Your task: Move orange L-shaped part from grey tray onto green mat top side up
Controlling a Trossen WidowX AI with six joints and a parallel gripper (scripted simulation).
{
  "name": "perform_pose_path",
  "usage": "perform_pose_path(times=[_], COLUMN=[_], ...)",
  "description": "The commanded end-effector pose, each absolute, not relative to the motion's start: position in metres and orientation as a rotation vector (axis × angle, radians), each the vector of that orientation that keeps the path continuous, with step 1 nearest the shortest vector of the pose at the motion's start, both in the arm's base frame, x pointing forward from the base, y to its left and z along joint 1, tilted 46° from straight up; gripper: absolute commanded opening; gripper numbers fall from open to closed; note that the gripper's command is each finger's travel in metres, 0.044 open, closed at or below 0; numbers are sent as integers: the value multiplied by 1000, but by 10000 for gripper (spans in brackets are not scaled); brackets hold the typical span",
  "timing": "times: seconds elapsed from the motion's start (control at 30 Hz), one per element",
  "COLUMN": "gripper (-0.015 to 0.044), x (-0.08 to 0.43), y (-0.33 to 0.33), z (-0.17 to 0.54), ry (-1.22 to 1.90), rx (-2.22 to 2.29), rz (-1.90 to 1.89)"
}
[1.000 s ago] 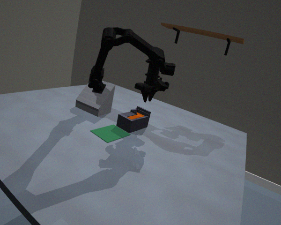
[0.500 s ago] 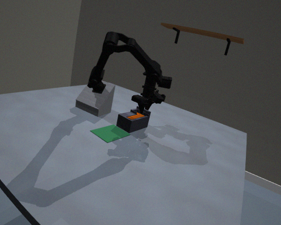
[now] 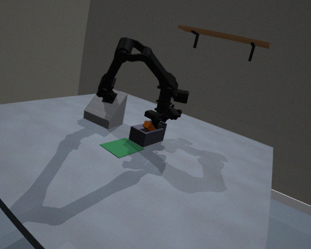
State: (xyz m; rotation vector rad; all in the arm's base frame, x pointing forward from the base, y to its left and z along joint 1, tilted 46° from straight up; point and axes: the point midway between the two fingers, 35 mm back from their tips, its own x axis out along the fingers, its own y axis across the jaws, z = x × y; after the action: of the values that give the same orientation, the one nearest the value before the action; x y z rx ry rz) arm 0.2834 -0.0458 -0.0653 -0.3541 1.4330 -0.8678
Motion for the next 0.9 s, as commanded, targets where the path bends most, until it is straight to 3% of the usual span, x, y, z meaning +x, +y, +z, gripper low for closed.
perform_pose_path(times=[0.0,0.87], gripper=[180,180], x=[281,291], y=[-52,-16], z=[-69,-47], ry=[1438,1439], rx=[-367,-363], rz=[-870,-865])
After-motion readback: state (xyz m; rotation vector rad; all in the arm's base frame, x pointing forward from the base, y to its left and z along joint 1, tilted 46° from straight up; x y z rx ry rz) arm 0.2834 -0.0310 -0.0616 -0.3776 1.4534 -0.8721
